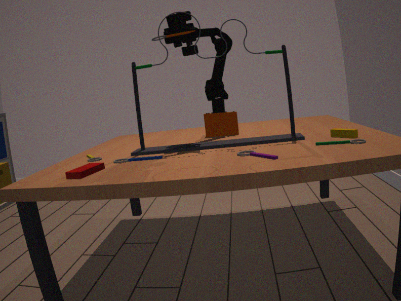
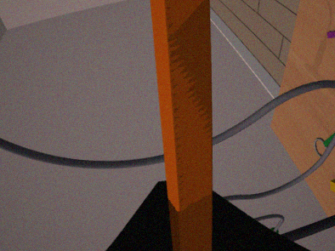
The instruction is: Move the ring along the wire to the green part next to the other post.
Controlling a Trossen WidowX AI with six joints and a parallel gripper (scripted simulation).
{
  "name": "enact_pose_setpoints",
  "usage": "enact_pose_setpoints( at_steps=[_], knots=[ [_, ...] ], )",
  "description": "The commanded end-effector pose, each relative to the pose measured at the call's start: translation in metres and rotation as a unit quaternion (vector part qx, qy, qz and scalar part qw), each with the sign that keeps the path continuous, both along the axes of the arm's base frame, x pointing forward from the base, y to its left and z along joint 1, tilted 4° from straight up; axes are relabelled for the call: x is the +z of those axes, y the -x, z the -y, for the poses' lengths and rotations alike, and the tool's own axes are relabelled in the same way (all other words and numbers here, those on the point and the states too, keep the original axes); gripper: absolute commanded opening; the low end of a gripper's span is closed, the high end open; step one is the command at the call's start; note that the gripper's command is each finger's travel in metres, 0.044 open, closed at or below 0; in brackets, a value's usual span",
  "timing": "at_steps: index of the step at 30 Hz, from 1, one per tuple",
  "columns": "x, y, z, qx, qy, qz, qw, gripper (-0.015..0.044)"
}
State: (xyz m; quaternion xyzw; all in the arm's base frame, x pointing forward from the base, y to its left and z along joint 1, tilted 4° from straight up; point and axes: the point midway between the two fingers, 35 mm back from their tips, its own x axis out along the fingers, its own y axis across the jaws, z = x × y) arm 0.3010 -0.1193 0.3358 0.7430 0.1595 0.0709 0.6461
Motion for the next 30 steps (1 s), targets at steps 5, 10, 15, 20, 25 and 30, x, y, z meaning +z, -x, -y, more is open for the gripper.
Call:
enact_pose_setpoints(
  at_steps=[5, 10, 15, 20, 25, 30],
  knots=[
    [0.0005, -0.0001, -0.0001, 0.0, 0.037, -0.004, 0.999, -0.015],
    [-0.001, -0.0001, -0.0003, 0.001, 0.056, -0.007, 0.998, -0.015],
    [-0.0026, 0.0, -0.0004, 0.002, 0.076, -0.011, 0.997, -0.015],
    [-0.0042, 0.0, -0.0004, 0.003, 0.095, -0.015, 0.995, -0.015],
    [-0.0058, 0.0001, -0.0004, 0.003, 0.115, -0.019, 0.993, -0.015],
    [-0.0074, 0.0002, -0.0003, 0.004, 0.135, -0.023, 0.991, -0.015]
  ],
)
